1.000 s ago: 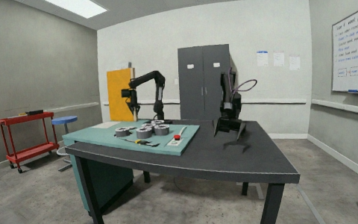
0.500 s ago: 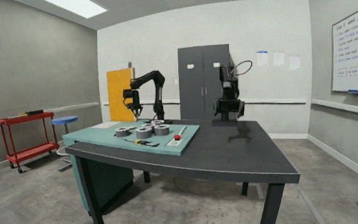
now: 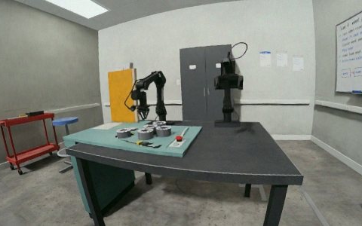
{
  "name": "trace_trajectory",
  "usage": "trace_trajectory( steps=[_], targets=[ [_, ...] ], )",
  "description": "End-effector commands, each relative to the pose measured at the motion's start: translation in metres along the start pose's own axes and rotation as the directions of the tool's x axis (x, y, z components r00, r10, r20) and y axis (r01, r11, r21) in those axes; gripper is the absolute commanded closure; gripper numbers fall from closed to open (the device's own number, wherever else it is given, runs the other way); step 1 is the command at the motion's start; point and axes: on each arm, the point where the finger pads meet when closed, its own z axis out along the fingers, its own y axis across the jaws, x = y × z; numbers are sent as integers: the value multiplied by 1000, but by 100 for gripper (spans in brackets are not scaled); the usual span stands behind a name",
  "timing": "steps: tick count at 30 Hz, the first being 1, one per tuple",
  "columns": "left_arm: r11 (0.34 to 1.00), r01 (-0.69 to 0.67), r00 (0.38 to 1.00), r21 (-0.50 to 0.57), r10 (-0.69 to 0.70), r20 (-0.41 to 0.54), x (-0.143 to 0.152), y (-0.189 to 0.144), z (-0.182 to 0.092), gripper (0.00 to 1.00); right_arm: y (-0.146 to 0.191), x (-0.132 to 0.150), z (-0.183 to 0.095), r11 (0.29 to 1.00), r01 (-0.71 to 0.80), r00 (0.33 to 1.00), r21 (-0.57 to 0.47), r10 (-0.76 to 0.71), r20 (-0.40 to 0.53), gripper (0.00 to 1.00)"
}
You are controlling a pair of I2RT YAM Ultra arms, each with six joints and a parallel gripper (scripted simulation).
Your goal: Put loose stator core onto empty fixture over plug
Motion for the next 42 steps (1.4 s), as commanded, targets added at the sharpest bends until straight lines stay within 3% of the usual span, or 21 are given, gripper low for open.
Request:
trace_trajectory(
  steps=[1,5,8,9,16,23,27,31,33,35,38,39,42],
  targets=[
    [999,9,1000,-35,-9,11,-19,-1,-34,0,25,17,-7,994,92,996,-59,-91,12,63],
    [997,15,1000,-69,-16,-18,-13,0,-61,0,28,38,-4,980,193,981,-41,-192,34,63],
    [997,13,1000,-71,-12,9,-23,-1,-70,0,30,44,-4,975,216,976,-47,-215,34,63],
    [997,11,999,-76,-8,42,-37,-2,-80,0,26,50,-5,971,236,972,-37,-235,29,63],
    [995,12,992,-98,0,123,-61,-8,-130,0,38,92,-3,922,383,924,-59,-382,35,63],
    [993,17,987,-118,3,163,-67,-10,-167,0,31,122,1,873,487,873,-42,-486,33,63],
    [993,16,985,-116,4,171,-67,-12,-172,0,32,127,-5,864,499,867,-75,-497,43,63],
    [993,18,971,-116,11,240,-90,-13,-188,0,33,135,0,849,525,851,-59,-524,38,63],
    [992,19,981,-127,6,192,-71,-8,-182,0,26,131,-9,853,519,855,-59,-518,39,63],
    [993,15,946,-114,23,324,-117,-12,-199,0,25,133,-7,850,523,852,-55,-522,35,63],
    [993,14,943,-114,24,331,-121,-12,-200,0,25,134,-7,849,526,851,-55,-525,34,63],
    [993,14,945,-114,24,326,-119,-12,-198,0,14,131,24,850,527,850,5,-527,13,63],
    [993,14,947,-114,23,321,-118,-12,-197,0,13,131,21,851,524,851,13,-525,12,63]
  ],
)
